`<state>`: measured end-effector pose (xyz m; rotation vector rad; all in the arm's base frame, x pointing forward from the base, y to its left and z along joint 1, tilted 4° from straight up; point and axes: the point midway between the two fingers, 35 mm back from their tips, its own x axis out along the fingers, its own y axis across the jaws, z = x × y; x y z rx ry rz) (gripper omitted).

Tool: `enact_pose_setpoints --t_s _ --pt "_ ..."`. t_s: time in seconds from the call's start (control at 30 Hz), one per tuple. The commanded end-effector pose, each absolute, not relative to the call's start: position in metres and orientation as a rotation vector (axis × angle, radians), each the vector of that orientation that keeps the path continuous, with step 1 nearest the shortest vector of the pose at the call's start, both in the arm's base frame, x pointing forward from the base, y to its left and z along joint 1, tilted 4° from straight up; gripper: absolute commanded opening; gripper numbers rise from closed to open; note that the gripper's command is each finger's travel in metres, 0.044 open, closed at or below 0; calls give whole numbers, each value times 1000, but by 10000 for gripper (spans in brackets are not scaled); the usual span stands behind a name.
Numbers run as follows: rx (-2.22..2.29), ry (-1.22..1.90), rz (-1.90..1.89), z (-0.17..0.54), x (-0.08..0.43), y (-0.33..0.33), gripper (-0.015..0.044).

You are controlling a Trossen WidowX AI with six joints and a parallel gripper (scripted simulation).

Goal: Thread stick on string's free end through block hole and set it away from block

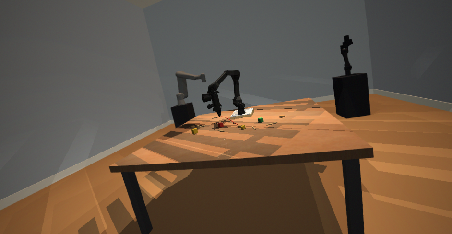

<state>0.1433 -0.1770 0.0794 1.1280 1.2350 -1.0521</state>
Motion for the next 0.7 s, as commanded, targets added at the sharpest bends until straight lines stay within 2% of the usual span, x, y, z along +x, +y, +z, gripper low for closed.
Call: enact_pose_setpoints --t_s 0.0,0.67 --pt "1053 1279 -967 82 149 -176 0" --pt "653 1461 -548 85 172 -170 0"
